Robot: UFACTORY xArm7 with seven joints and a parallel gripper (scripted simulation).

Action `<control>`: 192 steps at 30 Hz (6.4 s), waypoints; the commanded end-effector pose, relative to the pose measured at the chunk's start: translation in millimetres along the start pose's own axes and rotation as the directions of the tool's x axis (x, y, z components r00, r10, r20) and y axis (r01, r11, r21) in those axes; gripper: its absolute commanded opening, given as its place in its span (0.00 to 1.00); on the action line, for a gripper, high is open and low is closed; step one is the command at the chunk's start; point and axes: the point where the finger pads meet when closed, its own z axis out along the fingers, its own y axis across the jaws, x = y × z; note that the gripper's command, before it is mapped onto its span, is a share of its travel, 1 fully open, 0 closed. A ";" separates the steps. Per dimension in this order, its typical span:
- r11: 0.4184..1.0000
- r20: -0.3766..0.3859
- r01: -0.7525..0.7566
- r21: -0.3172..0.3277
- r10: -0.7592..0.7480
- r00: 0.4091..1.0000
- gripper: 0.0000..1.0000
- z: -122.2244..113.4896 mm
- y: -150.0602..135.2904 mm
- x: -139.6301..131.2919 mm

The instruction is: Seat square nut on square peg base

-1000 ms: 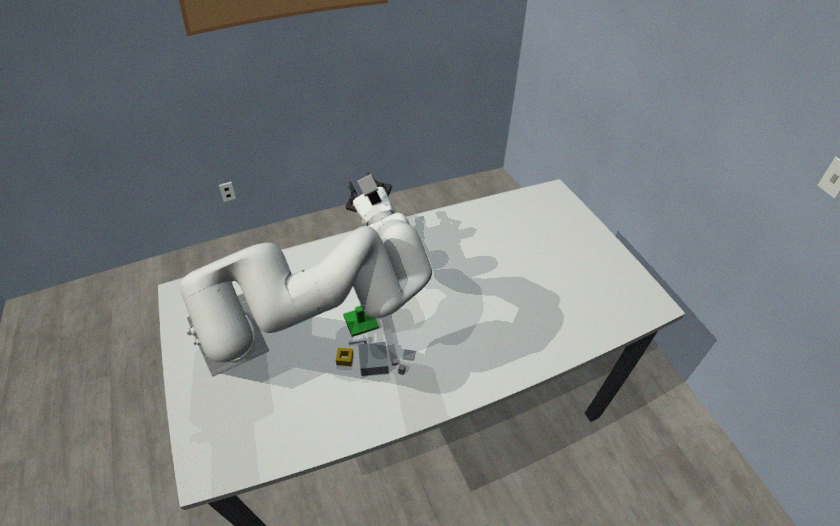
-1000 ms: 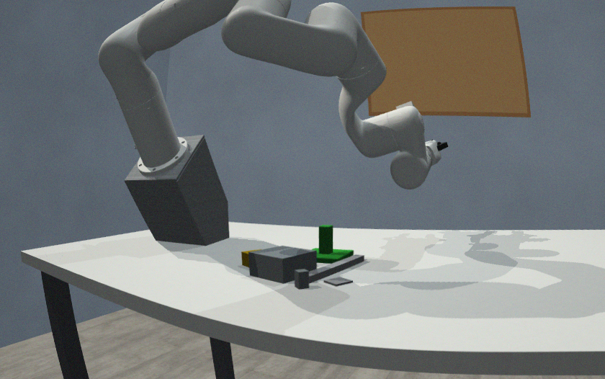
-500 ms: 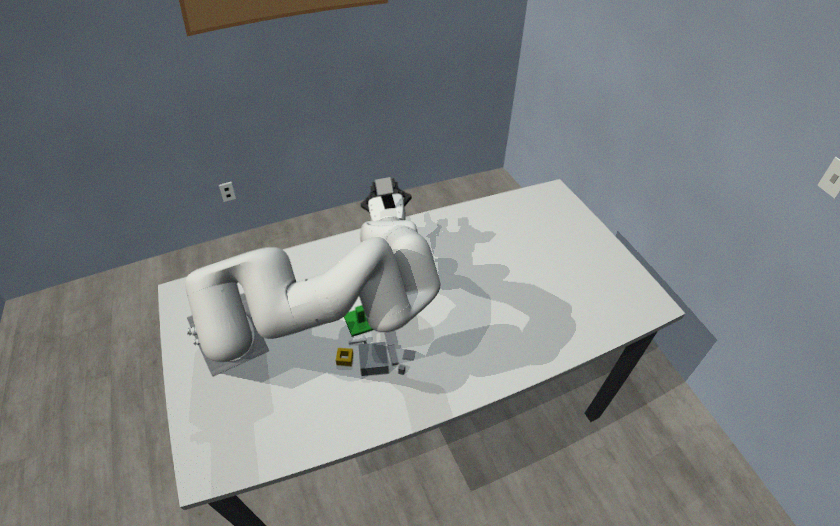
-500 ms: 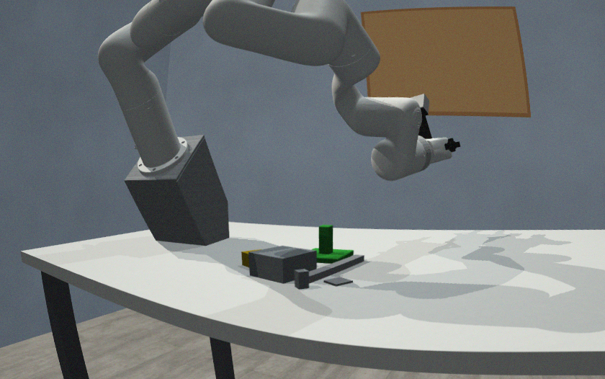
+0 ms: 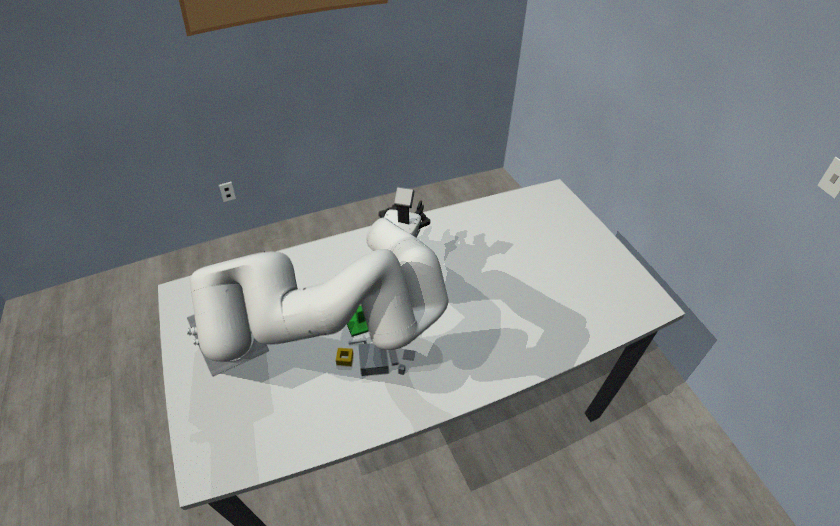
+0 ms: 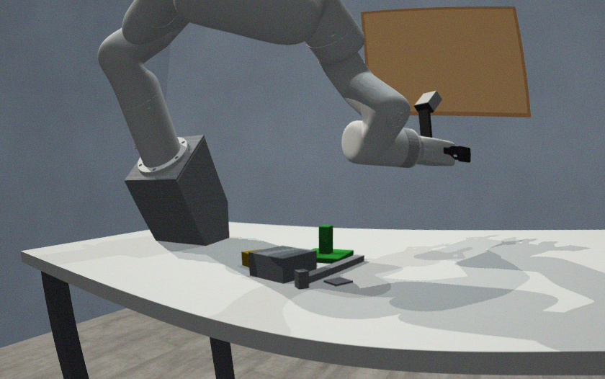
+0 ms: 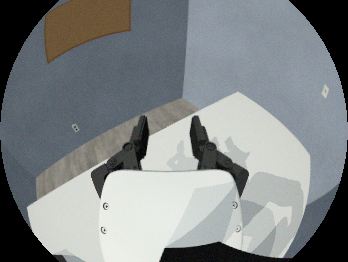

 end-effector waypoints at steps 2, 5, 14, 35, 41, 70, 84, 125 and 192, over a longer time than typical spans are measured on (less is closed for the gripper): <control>0.970 0.139 -0.050 -0.237 0.085 0.987 0.60 -40.8 39.8 -14.9; 0.943 0.201 -0.072 -0.325 0.144 0.969 0.60 -64.8 54.1 -26.3; 0.851 0.322 -0.105 -0.514 0.305 0.897 0.60 -128.3 75.0 -53.5; 0.528 0.405 -0.105 -0.843 0.750 0.523 0.60 -300.0 44.8 -105.5; 0.435 0.369 -0.094 -0.895 0.843 0.391 0.60 -339.7 20.3 -111.9; 0.209 0.206 -0.057 -0.976 0.977 0.047 0.60 -417.5 -56.5 -113.1; 0.187 0.187 -0.053 -0.981 0.982 0.013 0.60 -423.5 -64.7 -112.3; 0.182 0.181 -0.051 -0.982 0.983 0.019 0.60 -420.1 -61.3 -131.5; 0.187 0.186 -0.053 -0.981 0.982 0.012 0.00 -419.3 -64.4 -191.1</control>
